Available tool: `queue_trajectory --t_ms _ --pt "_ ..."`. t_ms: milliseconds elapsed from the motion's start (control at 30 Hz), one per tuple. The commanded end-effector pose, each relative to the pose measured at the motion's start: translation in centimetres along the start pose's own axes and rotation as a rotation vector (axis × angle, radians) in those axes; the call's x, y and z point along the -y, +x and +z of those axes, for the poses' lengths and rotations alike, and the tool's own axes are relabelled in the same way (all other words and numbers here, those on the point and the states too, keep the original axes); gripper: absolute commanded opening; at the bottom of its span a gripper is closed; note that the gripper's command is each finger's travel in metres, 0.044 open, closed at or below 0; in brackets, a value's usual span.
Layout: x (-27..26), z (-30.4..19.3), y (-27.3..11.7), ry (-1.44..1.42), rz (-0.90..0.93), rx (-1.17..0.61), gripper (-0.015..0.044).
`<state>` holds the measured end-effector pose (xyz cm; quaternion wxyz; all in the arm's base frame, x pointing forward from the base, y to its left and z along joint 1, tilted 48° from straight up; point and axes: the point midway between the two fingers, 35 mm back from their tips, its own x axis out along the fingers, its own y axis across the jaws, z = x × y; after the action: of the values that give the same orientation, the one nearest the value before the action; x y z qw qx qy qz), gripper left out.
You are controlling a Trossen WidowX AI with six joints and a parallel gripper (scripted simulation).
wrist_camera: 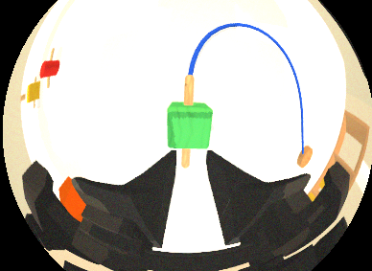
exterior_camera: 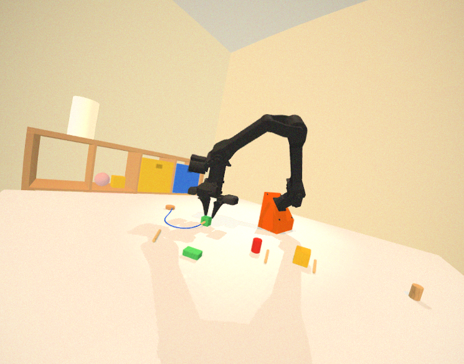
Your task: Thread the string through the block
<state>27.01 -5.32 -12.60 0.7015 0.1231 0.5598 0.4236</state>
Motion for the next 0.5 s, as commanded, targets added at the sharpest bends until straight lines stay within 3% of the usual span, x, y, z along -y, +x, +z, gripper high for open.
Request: queue_trajectory --t_ms 0,433,467 --pt "-0.35 -0.30 0.97 0.013 0.013 -0.001 0.0120" --pt "-0.39 -0.32 1.20 0.013 0.013 -0.001 0.0120" --pt "-0.26 -0.26 1.08 0.005 0.009 -0.003 0.0094"
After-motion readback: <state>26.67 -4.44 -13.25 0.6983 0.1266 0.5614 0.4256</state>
